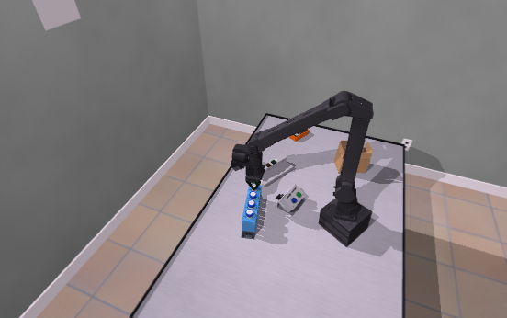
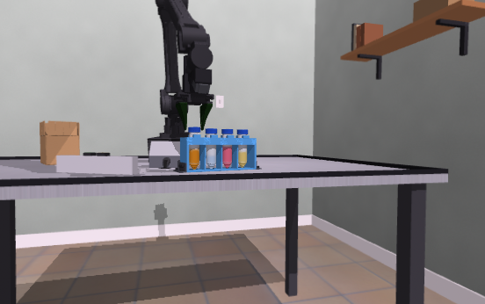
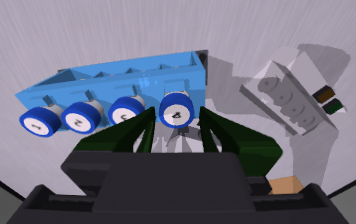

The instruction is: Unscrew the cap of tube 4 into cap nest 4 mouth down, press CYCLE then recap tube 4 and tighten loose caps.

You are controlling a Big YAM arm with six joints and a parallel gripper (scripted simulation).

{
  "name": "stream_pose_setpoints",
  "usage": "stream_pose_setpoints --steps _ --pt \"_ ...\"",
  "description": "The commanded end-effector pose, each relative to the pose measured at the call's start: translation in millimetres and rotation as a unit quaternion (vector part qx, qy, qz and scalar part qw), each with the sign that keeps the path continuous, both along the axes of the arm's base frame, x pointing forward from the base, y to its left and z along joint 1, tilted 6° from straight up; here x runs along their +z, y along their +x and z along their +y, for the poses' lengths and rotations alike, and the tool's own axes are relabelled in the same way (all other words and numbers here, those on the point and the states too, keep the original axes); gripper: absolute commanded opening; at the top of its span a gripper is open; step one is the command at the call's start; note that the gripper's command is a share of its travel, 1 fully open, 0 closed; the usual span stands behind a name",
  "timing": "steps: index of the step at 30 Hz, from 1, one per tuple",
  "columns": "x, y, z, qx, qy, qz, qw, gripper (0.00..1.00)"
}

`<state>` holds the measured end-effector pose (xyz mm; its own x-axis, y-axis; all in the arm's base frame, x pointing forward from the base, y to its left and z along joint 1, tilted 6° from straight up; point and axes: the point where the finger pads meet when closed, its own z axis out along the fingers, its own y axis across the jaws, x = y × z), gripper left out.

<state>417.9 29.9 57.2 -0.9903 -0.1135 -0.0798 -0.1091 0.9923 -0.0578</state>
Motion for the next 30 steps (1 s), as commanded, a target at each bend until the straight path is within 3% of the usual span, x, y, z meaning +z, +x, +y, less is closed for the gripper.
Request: stream_pose_setpoints --steps 1,30 --pt "21.0 23.5 -1.0 -0.016 0.001 -0.023 1.000 0.49" --pt "22.9 23.8 8.7 -0.008 0.001 -0.023 1.000 0.49"
